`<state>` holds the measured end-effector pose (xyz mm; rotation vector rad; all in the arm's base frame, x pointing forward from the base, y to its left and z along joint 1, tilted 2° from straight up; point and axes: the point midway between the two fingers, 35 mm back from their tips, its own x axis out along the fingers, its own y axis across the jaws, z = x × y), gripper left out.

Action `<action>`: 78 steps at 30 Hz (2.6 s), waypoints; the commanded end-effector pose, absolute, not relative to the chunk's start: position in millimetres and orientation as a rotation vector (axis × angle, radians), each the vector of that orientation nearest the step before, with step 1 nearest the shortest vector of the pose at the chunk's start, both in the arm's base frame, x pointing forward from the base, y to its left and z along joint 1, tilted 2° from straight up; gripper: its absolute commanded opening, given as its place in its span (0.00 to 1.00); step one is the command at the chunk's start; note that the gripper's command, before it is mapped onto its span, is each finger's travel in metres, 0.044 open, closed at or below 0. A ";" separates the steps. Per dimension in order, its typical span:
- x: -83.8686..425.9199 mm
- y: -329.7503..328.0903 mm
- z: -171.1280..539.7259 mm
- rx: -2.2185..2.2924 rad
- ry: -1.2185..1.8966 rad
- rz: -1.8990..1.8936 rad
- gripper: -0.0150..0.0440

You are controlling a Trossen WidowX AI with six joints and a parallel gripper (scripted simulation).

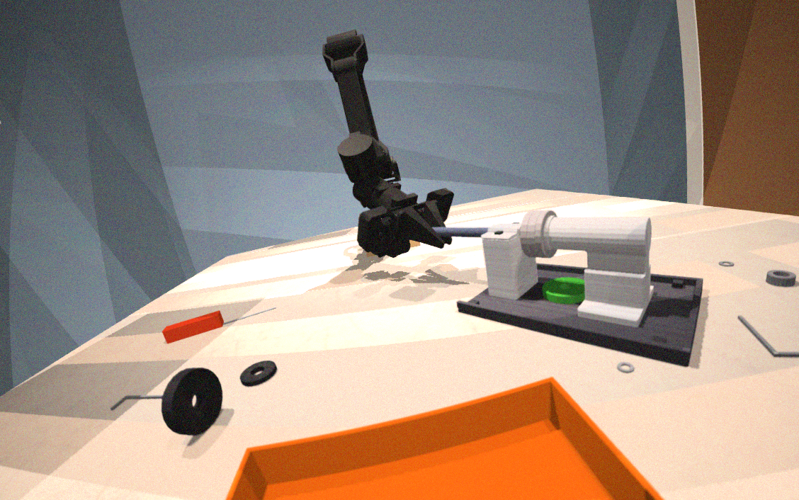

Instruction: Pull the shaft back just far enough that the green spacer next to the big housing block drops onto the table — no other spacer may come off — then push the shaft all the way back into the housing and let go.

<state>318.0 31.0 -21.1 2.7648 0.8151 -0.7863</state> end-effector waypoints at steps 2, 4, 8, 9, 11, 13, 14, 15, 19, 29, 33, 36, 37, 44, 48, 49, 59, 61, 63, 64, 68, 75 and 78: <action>322.9 31.7 -18.8 2.767 0.814 -0.771 0.25; 323.4 32.0 -18.8 2.767 0.814 -0.771 0.25; 324.3 32.6 -18.8 2.767 0.814 -0.771 0.25; 324.6 32.7 -18.8 2.767 0.814 -0.771 0.25; 325.1 33.0 -18.8 2.767 0.814 -0.771 0.25; 325.5 33.3 -18.8 2.767 0.814 -0.771 0.25; 325.8 33.5 -18.8 2.767 0.814 -0.771 0.25; 326.0 33.7 -18.8 2.767 0.814 -0.771 0.25; 327.0 34.3 -18.8 2.767 0.814 -0.770 0.25; 329.4 35.8 -18.8 2.767 0.814 -0.770 0.25; 330.3 36.5 -18.8 2.767 0.814 -0.770 0.25; 331.0 36.9 -18.8 2.767 0.814 -0.770 0.25; 331.3 37.1 -18.8 2.767 0.814 -0.770 0.25; 332.9 38.2 -18.8 2.768 0.814 -0.770 0.25; 333.9 38.8 -18.8 2.768 0.814 -0.770 0.25; 334.1 39.0 -18.8 2.768 0.814 -0.769 0.25; 336.5 40.5 -18.8 2.768 0.814 -0.769 0.25; 337.0 40.9 -18.8 2.768 0.814 -0.769 0.25; 337.5 41.2 -18.8 2.768 0.814 -0.769 0.25; 337.7 41.3 -18.8 2.768 0.814 -0.769 0.25; 338.7 42.0 -18.8 2.768 0.814 -0.769 0.25; 340.3 43.1 -18.8 2.768 0.814 -0.769 0.25; 341.1 43.5 -18.8 2.768 0.814 -0.769 0.25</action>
